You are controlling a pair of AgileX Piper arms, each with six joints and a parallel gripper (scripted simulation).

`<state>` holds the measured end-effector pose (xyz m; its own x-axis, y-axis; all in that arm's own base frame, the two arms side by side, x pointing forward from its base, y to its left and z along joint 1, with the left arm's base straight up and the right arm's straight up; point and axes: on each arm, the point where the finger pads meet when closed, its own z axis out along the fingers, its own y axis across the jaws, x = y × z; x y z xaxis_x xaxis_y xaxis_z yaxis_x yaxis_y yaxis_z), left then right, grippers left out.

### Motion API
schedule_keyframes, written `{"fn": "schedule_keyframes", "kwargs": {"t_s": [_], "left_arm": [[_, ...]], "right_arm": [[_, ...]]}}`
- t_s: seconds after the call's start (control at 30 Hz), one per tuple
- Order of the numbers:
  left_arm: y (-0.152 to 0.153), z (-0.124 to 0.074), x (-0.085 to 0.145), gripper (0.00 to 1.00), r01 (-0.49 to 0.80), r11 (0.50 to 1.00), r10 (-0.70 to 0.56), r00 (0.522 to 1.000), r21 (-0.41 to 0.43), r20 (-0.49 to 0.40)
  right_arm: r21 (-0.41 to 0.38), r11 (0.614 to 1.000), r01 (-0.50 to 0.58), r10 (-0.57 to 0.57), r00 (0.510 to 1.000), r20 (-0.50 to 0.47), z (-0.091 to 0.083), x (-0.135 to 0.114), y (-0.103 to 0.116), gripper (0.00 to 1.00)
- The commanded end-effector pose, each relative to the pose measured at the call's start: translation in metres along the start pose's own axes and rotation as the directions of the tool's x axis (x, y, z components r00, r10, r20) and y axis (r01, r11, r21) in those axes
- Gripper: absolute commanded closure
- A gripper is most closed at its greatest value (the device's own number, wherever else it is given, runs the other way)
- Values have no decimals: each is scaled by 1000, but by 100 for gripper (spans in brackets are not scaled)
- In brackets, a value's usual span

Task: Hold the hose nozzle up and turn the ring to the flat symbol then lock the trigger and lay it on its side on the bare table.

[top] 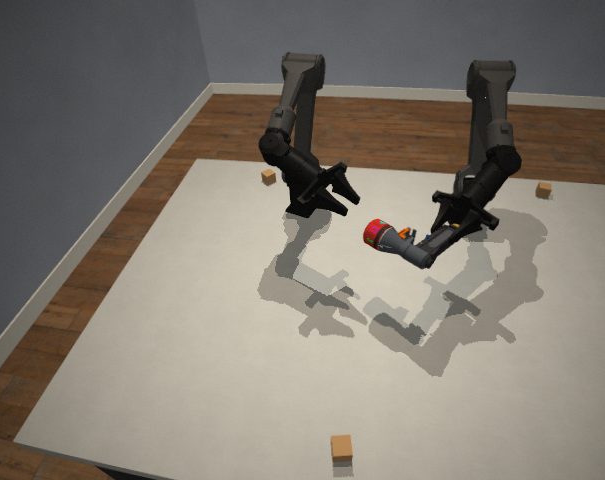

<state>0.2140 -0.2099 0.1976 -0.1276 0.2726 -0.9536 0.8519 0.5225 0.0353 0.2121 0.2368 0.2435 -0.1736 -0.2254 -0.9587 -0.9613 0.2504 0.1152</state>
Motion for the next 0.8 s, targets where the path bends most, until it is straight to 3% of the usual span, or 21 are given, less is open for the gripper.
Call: {"fn": "schedule_keyframes", "kwargs": {"t_s": [0.0, 0.3, 0.33, 0.4, 0.67, 0.77], "left_arm": [[0, 0, -4, 52, -120, 993, 120, 993, -2, 19], [0, 0, -4, 52, -349, 937, 349, 937, -8, 26], [0, 0, -4, 52, -434, 901, 434, 900, -11, 28], [0, 0, -4, 52, -484, 875, 484, 875, -13, 29], [1, -1, -7, 52, -512, 859, 512, 858, -18, 33], [1, -1, -7, 52, -513, 858, 513, 858, -18, 33]], "right_arm": [[1, 1000, 2, -2, 1000, 2, 0, -1, 0, 50], [2, 1000, 4, -4, 1000, 3, -1, -1, 0, 50], [1, 1000, 2, -2, 1000, 2, -1, -1, 0, 50], [0, 1000, -4, 4, 1000, -1, 0, 0, -1, 50], [29, 1000, 1, -1, 1000, 19, 1, -6, -7, 50], [81, 997, -10, 5, 999, 50, 1, -14, -20, 50]]}}
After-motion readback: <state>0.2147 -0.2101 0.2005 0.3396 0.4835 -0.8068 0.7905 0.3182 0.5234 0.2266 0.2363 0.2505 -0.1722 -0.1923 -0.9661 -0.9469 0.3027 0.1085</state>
